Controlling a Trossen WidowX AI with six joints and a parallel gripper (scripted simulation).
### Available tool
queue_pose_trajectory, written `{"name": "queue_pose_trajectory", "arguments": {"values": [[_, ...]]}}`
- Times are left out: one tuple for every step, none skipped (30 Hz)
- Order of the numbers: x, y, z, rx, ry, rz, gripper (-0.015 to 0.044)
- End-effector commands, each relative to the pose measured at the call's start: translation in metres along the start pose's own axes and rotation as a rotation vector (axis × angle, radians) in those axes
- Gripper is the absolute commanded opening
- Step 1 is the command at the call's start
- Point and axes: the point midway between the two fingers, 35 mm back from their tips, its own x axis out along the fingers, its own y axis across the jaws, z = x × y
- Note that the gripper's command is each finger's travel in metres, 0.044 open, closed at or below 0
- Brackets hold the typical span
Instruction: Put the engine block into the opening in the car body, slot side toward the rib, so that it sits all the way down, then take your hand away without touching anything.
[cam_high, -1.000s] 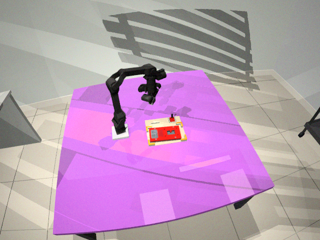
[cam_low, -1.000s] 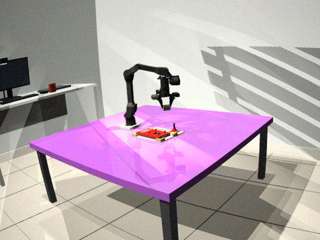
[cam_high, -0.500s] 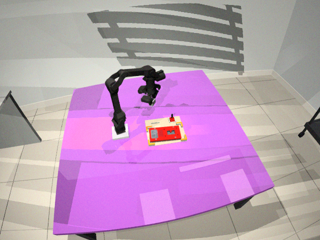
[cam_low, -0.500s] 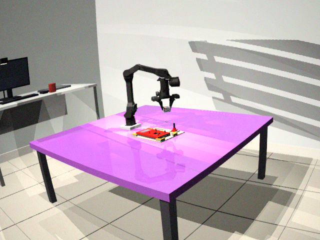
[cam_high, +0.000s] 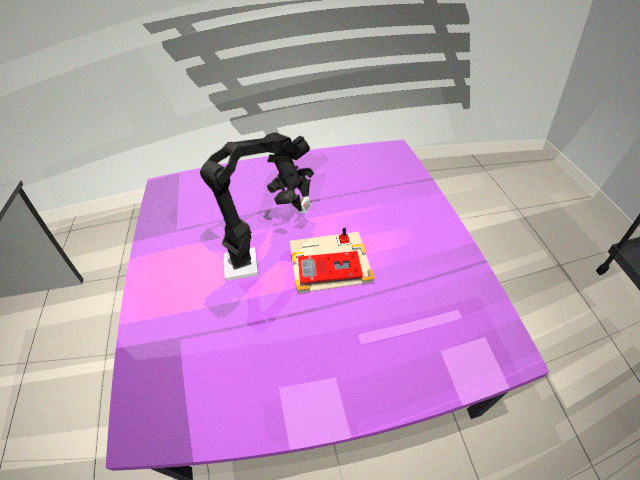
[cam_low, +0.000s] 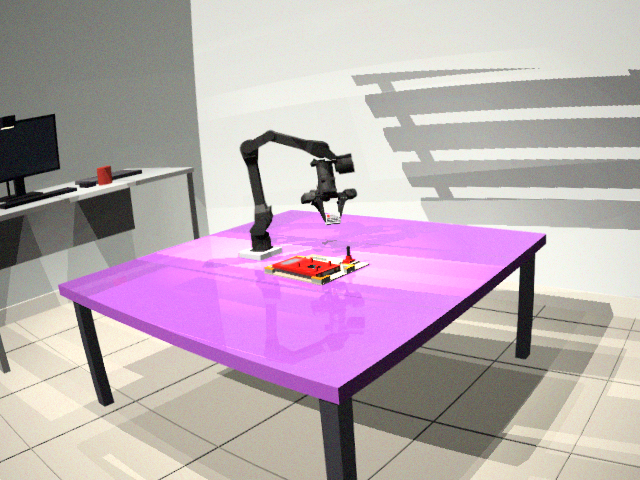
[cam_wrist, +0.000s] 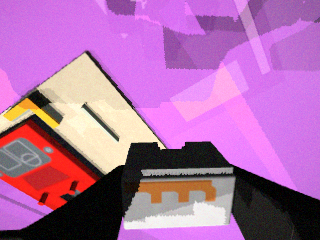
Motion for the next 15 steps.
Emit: {"name": "queue_pose_trajectory", "arguments": {"values": [[-0.0013, 0.0006, 0.0031, 0.009, 0.12, -0.007, 0.0], [-0.001, 0.0006, 0.0041, 0.01, 0.15, -0.006, 0.0], [-0.0008, 0.0005, 0.0051, 0.011, 0.181, -0.006, 0.0], [-0.0008, 0.0005, 0.0061, 0.011, 0.212, -0.007, 0.0], [-0.0009, 0.0004, 0.0072, 0.013, 0.243, -0.01, 0.0], [-0.0011, 0.0002, 0.0082, 0.014, 0.274, -0.013, 0.0], [-0.0015, 0.0001, 0.0092, 0.015, 0.306, -0.018, 0.0], [-0.0019, -0.0001, 0.0099, 0.016, 0.33, -0.023, 0.0], [-0.0022, -0.0002, 0.0104, 0.017, 0.345, -0.026, 0.0], [-0.0023, -0.0003, 0.0106, 0.017, 0.35, -0.027, 0.0], [-0.0023, -0.0003, 0.0106, 0.017, 0.35, -0.027, 0.0], [-0.0023, -0.0003, 0.0106, 0.017, 0.35, -0.027, 0.0], [-0.0023, -0.0003, 0.0106, 0.017, 0.35, -0.027, 0.0], [-0.0023, -0.0003, 0.0106, 0.017, 0.35, -0.027, 0.0], [-0.0023, -0.0003, 0.0106, 0.017, 0.35, -0.027, 0.0]]}}
